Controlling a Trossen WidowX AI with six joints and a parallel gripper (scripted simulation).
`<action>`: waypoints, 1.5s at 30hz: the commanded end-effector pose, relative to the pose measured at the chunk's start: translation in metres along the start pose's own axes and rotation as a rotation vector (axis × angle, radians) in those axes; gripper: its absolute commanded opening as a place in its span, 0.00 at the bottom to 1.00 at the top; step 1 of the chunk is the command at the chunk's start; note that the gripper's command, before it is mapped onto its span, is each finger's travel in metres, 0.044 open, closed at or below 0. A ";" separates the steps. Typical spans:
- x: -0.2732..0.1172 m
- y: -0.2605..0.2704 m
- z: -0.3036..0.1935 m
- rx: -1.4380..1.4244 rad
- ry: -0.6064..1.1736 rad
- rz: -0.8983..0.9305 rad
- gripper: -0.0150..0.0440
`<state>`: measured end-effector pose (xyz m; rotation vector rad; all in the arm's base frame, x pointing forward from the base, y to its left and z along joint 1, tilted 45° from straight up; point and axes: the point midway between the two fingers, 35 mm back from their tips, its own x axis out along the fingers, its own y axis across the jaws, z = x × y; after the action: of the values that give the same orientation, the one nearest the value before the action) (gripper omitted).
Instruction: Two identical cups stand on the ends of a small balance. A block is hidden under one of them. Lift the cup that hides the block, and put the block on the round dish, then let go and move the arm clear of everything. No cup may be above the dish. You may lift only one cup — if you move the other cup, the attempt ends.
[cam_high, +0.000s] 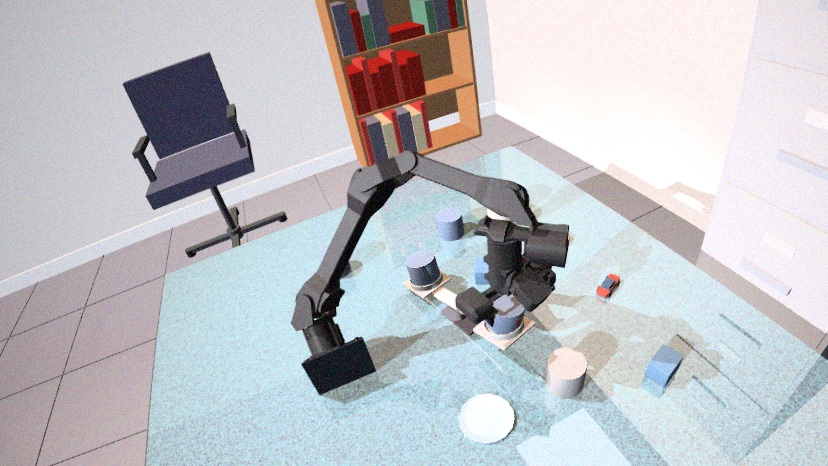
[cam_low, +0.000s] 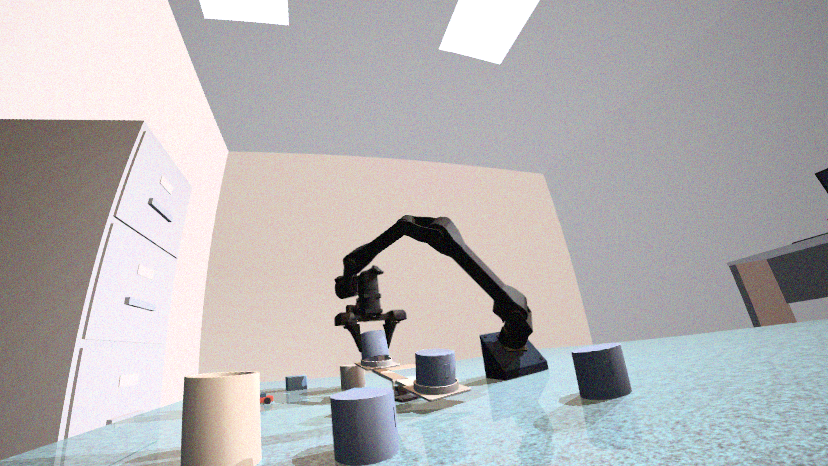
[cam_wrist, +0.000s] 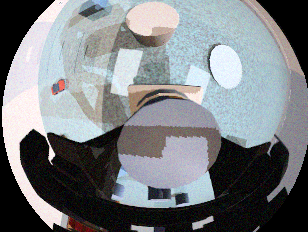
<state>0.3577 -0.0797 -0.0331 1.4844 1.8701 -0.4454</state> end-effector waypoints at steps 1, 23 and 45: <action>-0.013 0.000 0.009 -0.002 -0.031 0.017 0.25; -0.042 -0.003 0.007 0.015 -0.031 0.021 0.25; -0.070 -0.007 0.003 0.031 -0.029 0.025 0.25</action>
<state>0.3599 -0.1266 0.0099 1.5116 1.8372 -0.4789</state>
